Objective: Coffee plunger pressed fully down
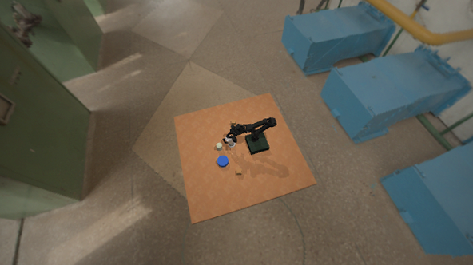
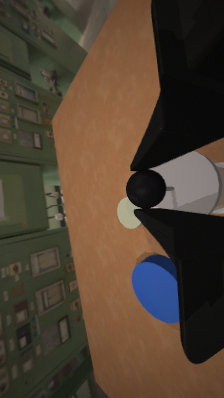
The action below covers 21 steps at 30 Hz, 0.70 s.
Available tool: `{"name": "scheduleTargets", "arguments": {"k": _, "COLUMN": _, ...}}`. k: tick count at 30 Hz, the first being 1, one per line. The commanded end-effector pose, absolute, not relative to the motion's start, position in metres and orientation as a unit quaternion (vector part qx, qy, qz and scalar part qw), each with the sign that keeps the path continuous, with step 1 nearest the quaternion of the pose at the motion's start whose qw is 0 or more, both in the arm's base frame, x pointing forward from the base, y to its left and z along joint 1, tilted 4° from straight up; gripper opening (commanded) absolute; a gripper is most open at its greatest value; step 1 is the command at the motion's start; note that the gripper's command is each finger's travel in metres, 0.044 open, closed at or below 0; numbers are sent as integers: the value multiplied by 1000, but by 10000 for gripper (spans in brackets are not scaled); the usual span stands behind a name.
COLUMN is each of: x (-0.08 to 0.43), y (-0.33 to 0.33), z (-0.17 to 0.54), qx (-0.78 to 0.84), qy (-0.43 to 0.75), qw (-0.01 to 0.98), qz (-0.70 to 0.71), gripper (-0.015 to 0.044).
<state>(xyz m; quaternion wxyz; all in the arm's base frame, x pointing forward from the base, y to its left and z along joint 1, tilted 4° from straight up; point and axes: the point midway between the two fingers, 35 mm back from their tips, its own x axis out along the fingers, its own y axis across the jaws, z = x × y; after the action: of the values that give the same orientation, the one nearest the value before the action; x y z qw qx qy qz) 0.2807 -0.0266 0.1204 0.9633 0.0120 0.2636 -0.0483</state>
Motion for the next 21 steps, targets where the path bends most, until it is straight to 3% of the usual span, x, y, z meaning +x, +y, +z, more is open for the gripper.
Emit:
{"name": "scheduleTargets", "arguments": {"k": 1, "x": 279, "y": -26, "z": 107, "qx": 10, "qy": 286, "qw": 957, "qz": -47, "gripper": 129}}
{"name": "scheduleTargets", "arguments": {"k": 21, "x": 283, "y": -27, "z": 108, "qx": 10, "qy": 286, "qw": 957, "qz": -47, "gripper": 129}}
